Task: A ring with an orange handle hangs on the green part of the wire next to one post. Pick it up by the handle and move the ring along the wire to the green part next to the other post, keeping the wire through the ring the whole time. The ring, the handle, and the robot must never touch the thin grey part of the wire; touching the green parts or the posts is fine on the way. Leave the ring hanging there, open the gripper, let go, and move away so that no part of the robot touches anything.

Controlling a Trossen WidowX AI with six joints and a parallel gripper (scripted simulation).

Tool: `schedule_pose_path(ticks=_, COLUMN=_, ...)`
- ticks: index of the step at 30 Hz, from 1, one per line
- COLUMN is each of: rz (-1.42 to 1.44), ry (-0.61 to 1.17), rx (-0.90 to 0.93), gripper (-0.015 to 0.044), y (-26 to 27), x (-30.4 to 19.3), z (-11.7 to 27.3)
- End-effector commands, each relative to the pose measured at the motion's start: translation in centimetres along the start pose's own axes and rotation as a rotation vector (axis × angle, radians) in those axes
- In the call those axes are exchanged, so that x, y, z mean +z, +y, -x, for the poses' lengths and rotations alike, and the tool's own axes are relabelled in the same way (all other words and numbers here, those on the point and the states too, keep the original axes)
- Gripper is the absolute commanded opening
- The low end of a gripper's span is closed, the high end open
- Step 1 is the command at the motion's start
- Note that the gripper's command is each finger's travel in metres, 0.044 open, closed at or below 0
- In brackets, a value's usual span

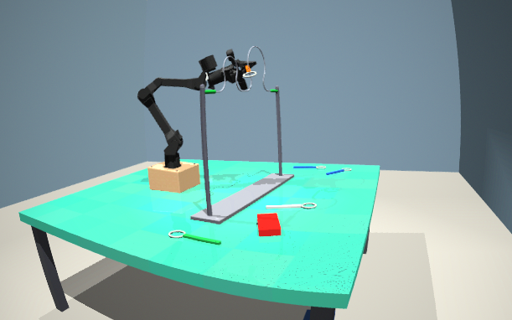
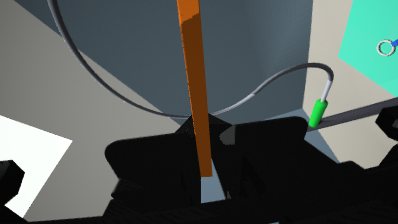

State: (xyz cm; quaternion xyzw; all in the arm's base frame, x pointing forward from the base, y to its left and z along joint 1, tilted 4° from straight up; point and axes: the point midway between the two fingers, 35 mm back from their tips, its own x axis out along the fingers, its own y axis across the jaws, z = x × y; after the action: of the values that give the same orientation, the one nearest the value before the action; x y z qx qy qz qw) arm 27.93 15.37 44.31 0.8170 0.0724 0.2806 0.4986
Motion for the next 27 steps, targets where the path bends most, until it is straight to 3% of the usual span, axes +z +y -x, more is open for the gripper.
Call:
schedule_pose_path(ticks=1, rz=0.005, ry=0.011, rx=0.012, gripper=-0.0150, y=0.76, x=-0.28, z=0.08)
schedule_pose_path(ticks=27, rz=0.054, ry=0.020, rx=-0.016, gripper=-0.0150, y=0.80, x=-0.28, z=0.08)
